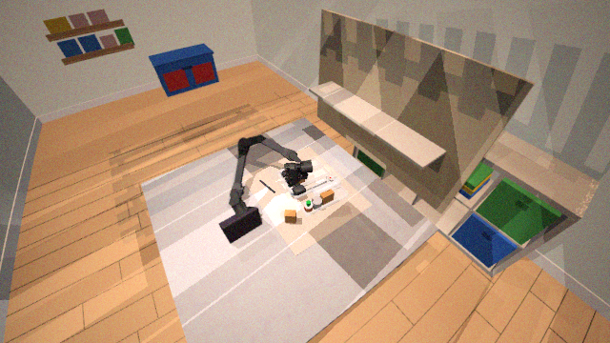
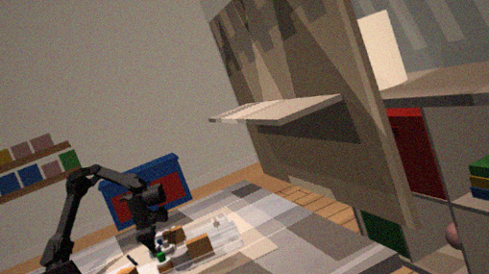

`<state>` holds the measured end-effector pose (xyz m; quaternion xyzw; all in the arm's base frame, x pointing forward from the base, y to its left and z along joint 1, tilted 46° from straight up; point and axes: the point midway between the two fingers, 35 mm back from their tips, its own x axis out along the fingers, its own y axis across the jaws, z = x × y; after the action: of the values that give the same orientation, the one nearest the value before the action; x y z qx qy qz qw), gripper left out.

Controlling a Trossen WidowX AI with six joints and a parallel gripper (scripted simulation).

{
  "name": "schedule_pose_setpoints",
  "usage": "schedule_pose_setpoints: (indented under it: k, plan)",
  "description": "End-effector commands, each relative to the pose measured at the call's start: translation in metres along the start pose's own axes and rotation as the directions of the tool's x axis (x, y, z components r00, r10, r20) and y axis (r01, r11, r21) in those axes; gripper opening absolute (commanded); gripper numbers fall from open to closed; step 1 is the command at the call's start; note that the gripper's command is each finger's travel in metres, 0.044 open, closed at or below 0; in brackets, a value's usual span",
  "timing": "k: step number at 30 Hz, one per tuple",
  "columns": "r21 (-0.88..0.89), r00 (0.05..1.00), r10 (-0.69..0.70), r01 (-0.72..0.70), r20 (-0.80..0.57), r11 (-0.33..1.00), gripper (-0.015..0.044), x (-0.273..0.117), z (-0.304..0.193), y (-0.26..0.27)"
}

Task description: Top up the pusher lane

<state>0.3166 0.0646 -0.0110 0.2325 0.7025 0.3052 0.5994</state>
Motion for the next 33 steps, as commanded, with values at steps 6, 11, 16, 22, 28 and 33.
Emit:
schedule_pose_setpoints:
  k: [6, 11, 16, 22, 28, 33]
  plan:
    - [-0.01, 1.0, 0.004, -0.003, 0.018, 1.0, 0.0, -0.003, 0.01, 0.002]
    - [-0.01, 1.0, 0.004, -0.003, 0.018, 1.0, 0.0, -0.003, 0.012, 0.002]
    - [-0.01, 1.0, 0.004, -0.004, 0.018, 1.0, 0.0, -0.004, 0.014, 0.003]
    - [-0.01, 1.0, 0.004, -0.004, 0.018, 1.0, 0.0, -0.004, 0.016, 0.003]
    - [-0.011, 1.0, 0.004, -0.004, 0.018, 1.0, 0.0, -0.005, 0.018, 0.003]
    - [-0.011, 1.0, 0.004, -0.004, 0.018, 1.0, 0.0, -0.005, 0.02, 0.003]
